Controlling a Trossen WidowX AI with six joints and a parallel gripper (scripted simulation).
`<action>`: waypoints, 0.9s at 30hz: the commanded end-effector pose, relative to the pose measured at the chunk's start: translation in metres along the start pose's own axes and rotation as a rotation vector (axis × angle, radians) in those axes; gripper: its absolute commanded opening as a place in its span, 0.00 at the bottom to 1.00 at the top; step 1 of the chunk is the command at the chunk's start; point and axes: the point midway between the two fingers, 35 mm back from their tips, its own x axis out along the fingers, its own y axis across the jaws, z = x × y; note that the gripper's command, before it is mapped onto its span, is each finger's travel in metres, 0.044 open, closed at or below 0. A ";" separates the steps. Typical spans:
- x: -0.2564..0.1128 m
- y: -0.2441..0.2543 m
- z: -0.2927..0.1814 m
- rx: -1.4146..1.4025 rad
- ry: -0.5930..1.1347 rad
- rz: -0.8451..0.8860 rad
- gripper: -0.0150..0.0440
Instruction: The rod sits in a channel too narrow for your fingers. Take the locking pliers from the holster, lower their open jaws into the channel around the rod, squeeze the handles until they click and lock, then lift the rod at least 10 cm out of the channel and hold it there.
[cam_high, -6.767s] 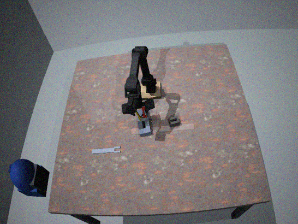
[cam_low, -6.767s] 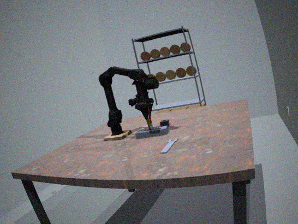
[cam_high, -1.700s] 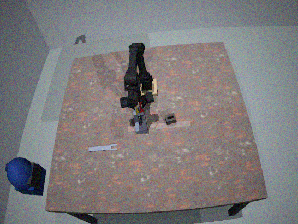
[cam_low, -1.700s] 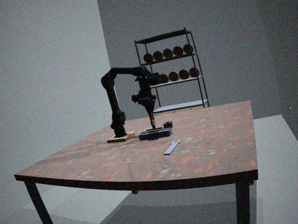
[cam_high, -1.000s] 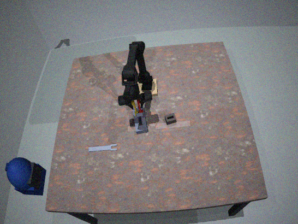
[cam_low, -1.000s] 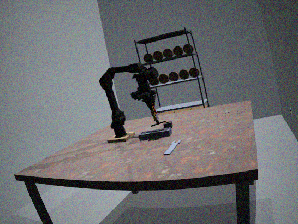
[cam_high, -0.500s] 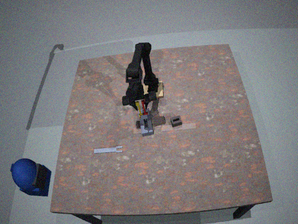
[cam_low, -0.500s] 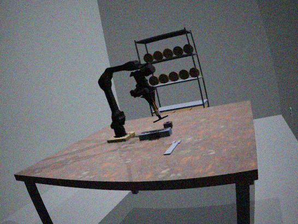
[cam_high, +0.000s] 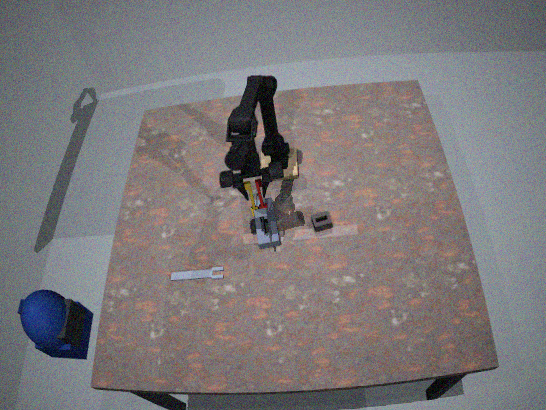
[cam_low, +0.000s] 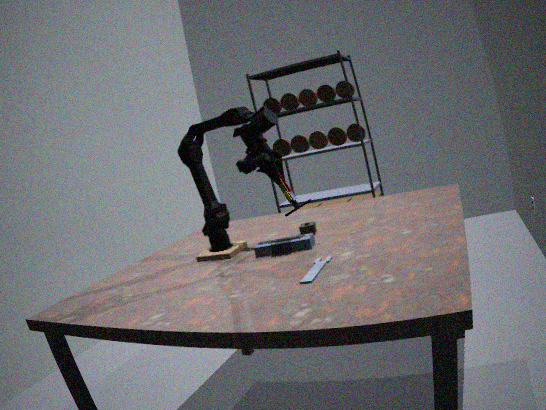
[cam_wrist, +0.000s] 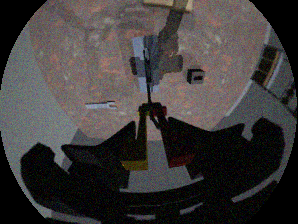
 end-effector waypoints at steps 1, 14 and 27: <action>-0.012 0.001 -0.007 -0.005 0.056 0.004 0.42; -0.014 0.002 -0.008 -0.006 0.067 0.005 0.42; -0.014 0.002 -0.008 -0.006 0.067 0.005 0.42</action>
